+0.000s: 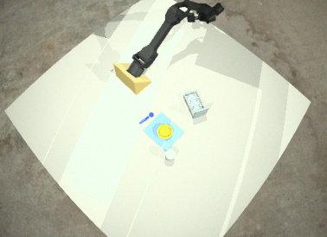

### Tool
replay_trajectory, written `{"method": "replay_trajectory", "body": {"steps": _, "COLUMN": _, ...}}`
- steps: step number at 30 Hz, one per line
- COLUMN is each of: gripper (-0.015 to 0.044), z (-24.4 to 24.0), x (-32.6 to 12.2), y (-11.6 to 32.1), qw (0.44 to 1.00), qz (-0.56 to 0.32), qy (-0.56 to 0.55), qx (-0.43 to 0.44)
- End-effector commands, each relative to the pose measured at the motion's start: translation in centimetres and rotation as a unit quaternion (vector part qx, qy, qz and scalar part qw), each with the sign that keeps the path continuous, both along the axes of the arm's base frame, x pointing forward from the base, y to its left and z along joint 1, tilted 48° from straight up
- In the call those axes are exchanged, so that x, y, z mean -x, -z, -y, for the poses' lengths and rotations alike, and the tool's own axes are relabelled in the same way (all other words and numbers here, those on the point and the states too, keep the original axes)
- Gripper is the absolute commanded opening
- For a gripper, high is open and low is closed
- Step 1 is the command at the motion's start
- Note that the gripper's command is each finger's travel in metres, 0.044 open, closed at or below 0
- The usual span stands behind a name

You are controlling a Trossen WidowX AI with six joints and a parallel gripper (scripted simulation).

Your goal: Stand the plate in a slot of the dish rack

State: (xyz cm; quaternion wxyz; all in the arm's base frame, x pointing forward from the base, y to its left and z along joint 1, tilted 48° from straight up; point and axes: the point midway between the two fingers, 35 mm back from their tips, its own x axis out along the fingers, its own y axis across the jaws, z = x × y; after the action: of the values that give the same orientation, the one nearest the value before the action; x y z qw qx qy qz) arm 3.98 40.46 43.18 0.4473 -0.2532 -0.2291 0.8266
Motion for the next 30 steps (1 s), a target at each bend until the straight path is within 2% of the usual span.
{"method": "replay_trajectory", "body": {"steps": 1, "gripper": 0.04, "z": 0.2, "x": -3.5, "y": 0.9, "qw": 0.998, "qz": -0.014, "qy": 0.052, "qx": 0.019}}
{"method": "replay_trajectory", "body": {"steps": 14, "gripper": 0.04, "z": 3.6, "x": -15.5, "y": 3.6, "qw": 0.97, "qz": -0.065, "qy": 0.227, "qx": 0.065}}
{"method": "replay_trajectory", "body": {"steps": 30, "gripper": 0.04, "z": 13.1, "x": -29.5, "y": 10.1, "qw": 0.88, "qz": -0.163, "qy": 0.422, "qx": 0.146}}
